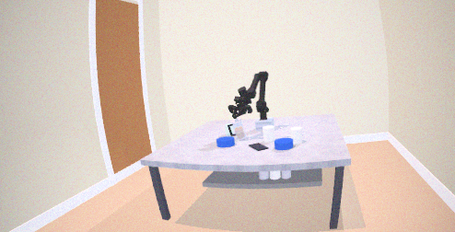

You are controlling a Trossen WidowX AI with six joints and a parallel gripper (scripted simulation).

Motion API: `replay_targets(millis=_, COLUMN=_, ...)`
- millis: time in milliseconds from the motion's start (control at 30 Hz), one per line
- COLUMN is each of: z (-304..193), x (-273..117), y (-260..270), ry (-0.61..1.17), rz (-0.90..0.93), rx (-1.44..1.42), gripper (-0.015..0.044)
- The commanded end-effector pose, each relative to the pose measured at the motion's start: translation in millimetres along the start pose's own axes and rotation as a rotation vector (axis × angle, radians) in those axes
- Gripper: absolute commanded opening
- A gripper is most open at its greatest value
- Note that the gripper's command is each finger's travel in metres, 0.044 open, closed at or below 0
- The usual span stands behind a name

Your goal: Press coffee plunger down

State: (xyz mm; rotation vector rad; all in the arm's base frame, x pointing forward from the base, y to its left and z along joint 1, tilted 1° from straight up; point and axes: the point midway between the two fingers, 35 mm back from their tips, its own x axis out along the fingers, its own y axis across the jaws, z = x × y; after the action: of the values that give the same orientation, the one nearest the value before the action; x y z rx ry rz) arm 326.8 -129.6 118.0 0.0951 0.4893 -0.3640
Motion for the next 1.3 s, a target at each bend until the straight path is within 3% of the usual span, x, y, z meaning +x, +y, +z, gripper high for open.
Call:
replay_targets(millis=0, z=-0.3, x=-0.1, y=0.0, ry=0.001, rz=0.0, rx=0.0, gripper=0.012)
replay_targets(millis=67, z=-0.3, x=-0.1, y=0.0, ry=0.001, rz=0.0, rx=0.0, gripper=0.012)
replay_targets(millis=467, z=-0.3, x=-0.1, y=0.0, ry=0.001, rz=0.0, rx=0.0, gripper=0.0435)
replay_targets(millis=700, z=10.2, x=-12.4, y=0.5, ry=0.005, rz=0.001, rx=0.0, gripper=0.044)
replay_targets(millis=967, z=42.2, x=-80.2, y=2.6, ry=0.022, rz=0.003, rx=-0.002, gripper=0.044)
replay_targets(millis=1267, z=41.4, x=-81.3, y=2.6, ry=0.022, rz=0.003, rx=-0.002, gripper=0.044)
